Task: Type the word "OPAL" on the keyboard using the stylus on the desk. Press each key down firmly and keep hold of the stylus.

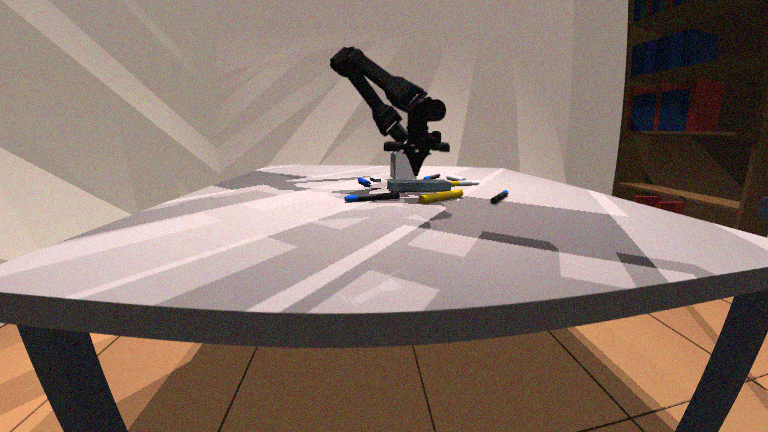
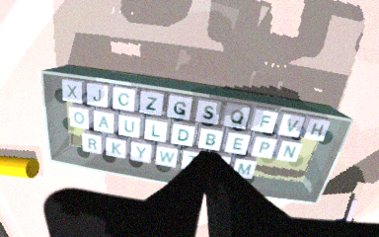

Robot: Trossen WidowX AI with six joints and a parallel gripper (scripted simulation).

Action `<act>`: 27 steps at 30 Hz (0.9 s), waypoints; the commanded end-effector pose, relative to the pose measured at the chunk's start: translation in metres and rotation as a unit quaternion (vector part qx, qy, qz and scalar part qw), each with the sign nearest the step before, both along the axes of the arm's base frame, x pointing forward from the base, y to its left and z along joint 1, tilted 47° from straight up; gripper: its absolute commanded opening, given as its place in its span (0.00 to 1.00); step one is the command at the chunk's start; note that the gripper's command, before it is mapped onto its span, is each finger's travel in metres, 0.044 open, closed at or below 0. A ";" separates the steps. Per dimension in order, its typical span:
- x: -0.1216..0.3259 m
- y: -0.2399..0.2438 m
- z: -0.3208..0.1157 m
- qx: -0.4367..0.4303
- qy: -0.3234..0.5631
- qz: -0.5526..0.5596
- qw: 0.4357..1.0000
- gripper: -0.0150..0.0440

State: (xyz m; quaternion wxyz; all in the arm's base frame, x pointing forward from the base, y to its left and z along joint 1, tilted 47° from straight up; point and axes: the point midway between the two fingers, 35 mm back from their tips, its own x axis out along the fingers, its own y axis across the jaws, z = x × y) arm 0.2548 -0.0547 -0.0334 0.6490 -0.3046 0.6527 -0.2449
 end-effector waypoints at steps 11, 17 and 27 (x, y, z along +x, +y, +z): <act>0.002 -0.034 0.033 -0.007 -0.005 -0.007 1.000 0.25; 0.000 -0.033 0.032 -0.007 -0.005 -0.007 1.000 0.25; -0.028 -0.019 0.016 -0.006 -0.004 -0.007 1.000 0.25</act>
